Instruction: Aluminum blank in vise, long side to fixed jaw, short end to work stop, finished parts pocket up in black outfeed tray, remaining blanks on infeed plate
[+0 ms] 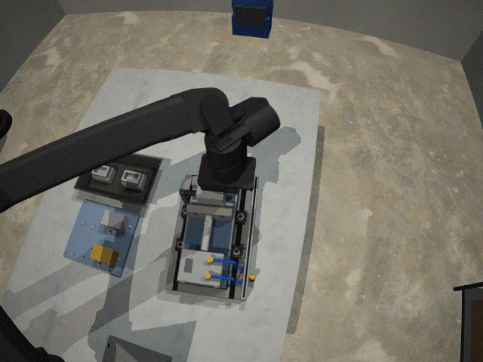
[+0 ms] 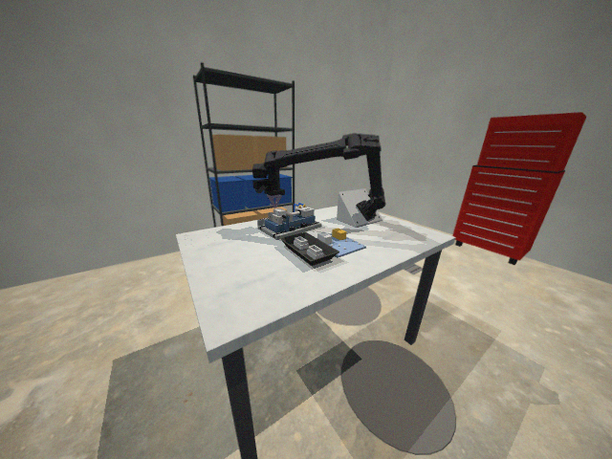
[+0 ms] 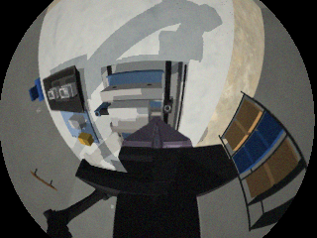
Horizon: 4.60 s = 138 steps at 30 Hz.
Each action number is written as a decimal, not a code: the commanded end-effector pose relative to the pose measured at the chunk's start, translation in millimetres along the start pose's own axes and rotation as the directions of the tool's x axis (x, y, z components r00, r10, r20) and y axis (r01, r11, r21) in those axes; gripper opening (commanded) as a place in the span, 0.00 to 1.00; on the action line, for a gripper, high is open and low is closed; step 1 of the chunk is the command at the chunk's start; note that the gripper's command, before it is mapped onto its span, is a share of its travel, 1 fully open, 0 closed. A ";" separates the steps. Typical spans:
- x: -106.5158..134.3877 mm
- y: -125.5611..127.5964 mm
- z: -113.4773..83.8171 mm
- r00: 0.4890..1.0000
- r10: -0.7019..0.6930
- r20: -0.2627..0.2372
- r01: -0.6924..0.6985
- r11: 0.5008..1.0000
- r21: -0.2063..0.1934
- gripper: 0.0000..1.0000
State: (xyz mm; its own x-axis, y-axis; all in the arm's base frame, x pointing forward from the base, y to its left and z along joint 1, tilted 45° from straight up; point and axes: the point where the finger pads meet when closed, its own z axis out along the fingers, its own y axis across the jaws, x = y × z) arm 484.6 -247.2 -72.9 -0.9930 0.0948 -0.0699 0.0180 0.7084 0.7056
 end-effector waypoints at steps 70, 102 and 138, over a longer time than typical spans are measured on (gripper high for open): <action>-3.6 -0.1 17.5 1.000 0.000 -0.011 0.000 1.000 -0.005 0.00; -3.9 0.2 27.8 1.000 -0.003 -0.011 0.003 1.000 -0.005 0.00; -9.3 0.0 23.9 1.000 -0.012 -0.004 0.012 1.000 0.001 0.00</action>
State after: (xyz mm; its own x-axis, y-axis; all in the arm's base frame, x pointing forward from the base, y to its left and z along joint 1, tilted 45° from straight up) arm 487.0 -237.2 -83.3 -0.9930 0.0947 -0.0710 0.0173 0.7092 0.7048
